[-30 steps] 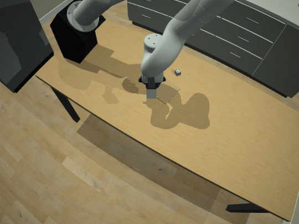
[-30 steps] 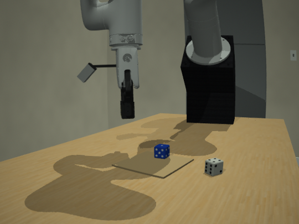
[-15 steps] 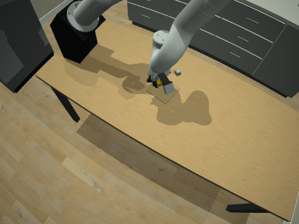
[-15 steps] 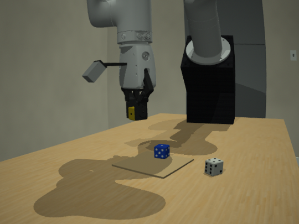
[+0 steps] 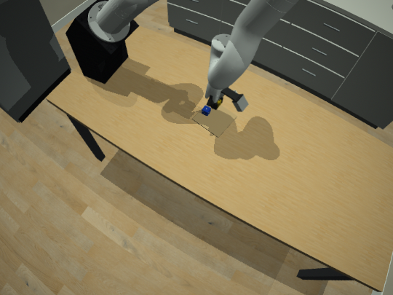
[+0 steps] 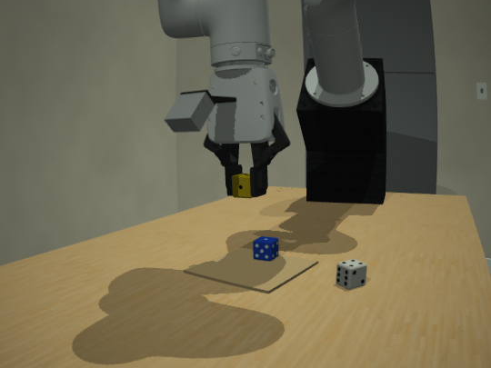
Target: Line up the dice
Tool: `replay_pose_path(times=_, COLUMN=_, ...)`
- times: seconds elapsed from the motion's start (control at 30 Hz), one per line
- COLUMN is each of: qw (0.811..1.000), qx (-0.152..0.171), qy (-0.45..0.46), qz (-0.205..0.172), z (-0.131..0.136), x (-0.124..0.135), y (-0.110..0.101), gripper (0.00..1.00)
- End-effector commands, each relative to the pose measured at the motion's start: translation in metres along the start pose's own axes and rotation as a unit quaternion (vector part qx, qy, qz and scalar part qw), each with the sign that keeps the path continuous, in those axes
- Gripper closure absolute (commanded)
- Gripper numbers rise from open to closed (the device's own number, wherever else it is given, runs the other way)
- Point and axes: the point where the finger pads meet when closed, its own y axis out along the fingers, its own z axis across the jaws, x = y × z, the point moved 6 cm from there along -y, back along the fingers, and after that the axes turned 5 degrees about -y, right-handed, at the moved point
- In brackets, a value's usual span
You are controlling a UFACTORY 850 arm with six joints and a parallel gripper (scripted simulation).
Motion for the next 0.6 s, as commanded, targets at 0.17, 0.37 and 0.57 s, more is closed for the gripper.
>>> replay_pose_path(times=0.17, qw=0.999, qx=0.013, qy=-0.044, qz=0.006, z=-0.0095, x=-0.0016, y=-0.0011, gripper=0.73)
replay_pose_path(times=0.37, qw=0.999, qx=0.013, qy=-0.044, qz=0.006, z=-0.0095, x=-0.0016, y=-0.0011, gripper=0.73)
replay_pose_path(times=0.57, qw=0.999, qx=0.013, qy=-0.044, qz=0.006, z=-0.0095, x=-0.0015, y=-0.0007, gripper=0.73)
